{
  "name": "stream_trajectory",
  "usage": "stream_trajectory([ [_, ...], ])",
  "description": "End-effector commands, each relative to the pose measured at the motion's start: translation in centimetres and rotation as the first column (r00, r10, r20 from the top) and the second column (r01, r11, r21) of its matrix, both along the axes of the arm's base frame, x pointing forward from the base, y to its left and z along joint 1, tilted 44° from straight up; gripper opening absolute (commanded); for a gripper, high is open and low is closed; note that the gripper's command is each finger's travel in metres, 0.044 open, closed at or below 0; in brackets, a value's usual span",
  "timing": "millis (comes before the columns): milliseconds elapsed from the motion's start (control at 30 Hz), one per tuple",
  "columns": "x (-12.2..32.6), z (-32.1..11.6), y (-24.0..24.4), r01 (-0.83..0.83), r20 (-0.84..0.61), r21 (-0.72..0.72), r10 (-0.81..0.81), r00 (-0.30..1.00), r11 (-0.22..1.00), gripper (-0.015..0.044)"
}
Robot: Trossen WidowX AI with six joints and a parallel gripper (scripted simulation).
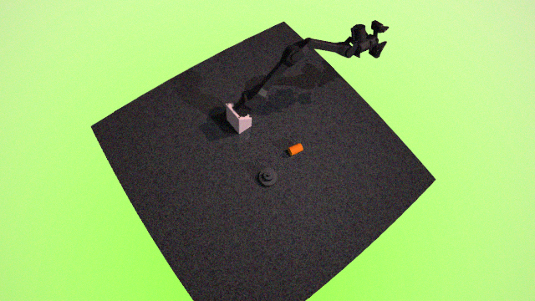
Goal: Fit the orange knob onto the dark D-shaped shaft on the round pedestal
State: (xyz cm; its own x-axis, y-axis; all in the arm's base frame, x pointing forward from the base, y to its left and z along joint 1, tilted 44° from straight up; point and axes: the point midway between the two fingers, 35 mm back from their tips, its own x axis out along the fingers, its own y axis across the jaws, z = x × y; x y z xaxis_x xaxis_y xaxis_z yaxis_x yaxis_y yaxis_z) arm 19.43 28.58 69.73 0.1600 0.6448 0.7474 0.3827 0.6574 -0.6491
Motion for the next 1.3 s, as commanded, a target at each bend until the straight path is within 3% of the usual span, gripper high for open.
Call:
stream_trajectory([
  [0, 0.4, -0.3, 0.1, -0.008, -0.018, -0.008, 0.007, 1.0, 1.0, 0.0426],
  [100, 5.5, -4.8, 1.6, -0.114, -0.289, -0.084, 0.085, 0.953, 0.99, 0.044],
  [300, 11.6, -11.2, 1.7, -0.223, -0.629, -0.077, 0.126, 0.767, 0.972, 0.044],
  [467, 16.6, -18.4, 0.7, -0.272, -0.888, 0.023, 0.144, 0.436, 0.962, 0.044],
  [633, 20.2, -25.2, -1.5, -0.215, -0.983, 0.164, 0.179, 0.052, 0.963, 0.044],
  [800, 22.4, -31.8, -4.4, -0.059, -0.914, 0.29, 0.258, -0.313, 0.955, 0.044],
  [1000, 23.3, -39.8, -8.7, 0.251, -0.623, 0.362, 0.433, -0.651, 0.898, 0.044],
  [1133, 22.8, -44.8, -11.7, 0.491, -0.338, 0.321, 0.582, -0.739, 0.81, 0.044],
  [1267, 21.4, -49.4, -14.7, 0.707, -0.034, 0.198, 0.726, -0.687, 0.679, 0.044],
])
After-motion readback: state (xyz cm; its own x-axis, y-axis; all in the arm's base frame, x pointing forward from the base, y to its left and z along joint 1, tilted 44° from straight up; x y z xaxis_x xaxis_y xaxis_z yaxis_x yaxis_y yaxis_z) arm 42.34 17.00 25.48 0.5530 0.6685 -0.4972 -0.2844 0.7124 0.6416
